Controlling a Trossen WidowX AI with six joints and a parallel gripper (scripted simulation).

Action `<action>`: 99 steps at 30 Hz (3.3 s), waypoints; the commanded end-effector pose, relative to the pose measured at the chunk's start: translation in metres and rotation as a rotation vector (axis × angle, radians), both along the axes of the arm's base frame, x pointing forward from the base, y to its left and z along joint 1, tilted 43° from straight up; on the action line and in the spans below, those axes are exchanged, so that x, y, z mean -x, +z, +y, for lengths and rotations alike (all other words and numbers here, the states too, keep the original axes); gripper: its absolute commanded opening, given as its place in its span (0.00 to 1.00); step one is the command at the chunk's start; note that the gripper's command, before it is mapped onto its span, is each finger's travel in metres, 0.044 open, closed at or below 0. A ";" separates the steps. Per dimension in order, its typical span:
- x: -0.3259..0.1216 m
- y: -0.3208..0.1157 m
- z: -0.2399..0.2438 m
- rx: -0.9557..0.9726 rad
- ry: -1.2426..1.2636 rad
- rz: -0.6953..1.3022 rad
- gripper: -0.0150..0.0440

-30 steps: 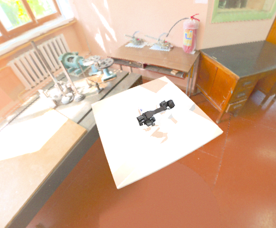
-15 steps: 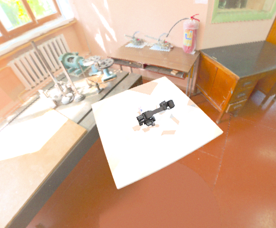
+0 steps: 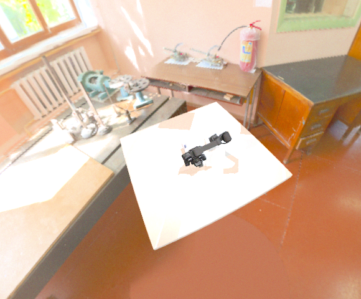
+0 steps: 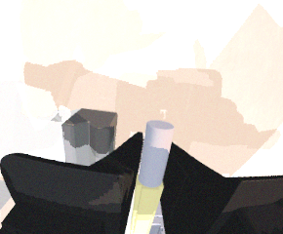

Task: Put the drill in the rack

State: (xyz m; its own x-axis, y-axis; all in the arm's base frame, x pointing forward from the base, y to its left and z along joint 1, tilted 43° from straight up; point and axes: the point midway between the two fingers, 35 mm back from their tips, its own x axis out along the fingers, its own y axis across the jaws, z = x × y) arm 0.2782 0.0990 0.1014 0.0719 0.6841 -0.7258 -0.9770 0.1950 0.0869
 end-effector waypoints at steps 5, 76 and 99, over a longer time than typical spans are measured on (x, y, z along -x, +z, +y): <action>0.014 0.004 0.005 -0.002 -0.006 -0.001 0.25; 0.042 -0.017 0.052 -0.012 -0.005 -0.004 0.79; 0.048 0.040 -0.003 -0.001 -0.006 0.000 1.00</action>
State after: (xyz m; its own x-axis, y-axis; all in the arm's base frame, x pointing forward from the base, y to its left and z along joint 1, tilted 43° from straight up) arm 0.2307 0.0993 0.1352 0.0757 0.6819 -0.7275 -0.9740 0.2067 0.0924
